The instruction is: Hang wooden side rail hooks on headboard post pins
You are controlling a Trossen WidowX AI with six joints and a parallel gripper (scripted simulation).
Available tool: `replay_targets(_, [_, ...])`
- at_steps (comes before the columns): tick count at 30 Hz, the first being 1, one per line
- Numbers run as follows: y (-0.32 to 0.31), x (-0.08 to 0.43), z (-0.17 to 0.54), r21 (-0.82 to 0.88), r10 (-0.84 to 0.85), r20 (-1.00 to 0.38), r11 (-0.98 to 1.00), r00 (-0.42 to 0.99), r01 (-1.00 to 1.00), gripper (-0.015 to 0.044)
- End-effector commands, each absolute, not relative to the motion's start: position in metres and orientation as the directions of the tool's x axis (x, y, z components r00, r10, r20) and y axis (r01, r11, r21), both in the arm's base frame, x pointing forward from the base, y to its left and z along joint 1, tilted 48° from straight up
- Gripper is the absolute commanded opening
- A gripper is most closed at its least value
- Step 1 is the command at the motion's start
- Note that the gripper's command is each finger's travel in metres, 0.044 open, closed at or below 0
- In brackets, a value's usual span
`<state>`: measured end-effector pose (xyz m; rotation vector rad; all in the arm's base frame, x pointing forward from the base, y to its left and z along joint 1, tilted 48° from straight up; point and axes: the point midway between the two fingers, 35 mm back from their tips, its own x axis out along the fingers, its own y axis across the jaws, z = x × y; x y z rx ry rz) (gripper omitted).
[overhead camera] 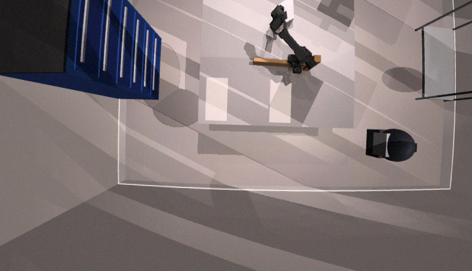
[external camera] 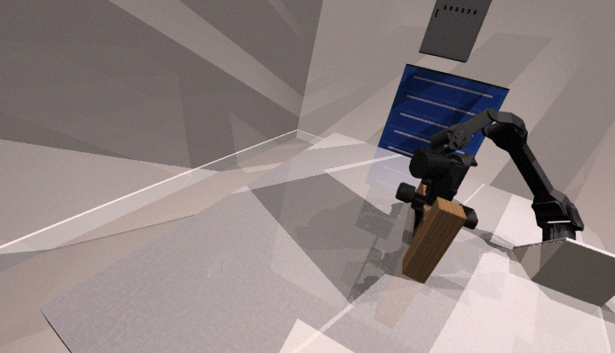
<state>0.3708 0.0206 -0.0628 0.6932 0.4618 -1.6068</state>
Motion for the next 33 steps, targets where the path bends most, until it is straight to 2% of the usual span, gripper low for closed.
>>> replay_targets(1, [0.0277, 0.3715, -0.0619, 0.096, -0.739, -0.673, -0.146, -0.044, 0.985, 0.0])
replay_targets(33, [0.0293, 0.3719, -0.0646, 0.096, -0.739, -0.673, -0.146, -0.043, 0.985, 0.0])
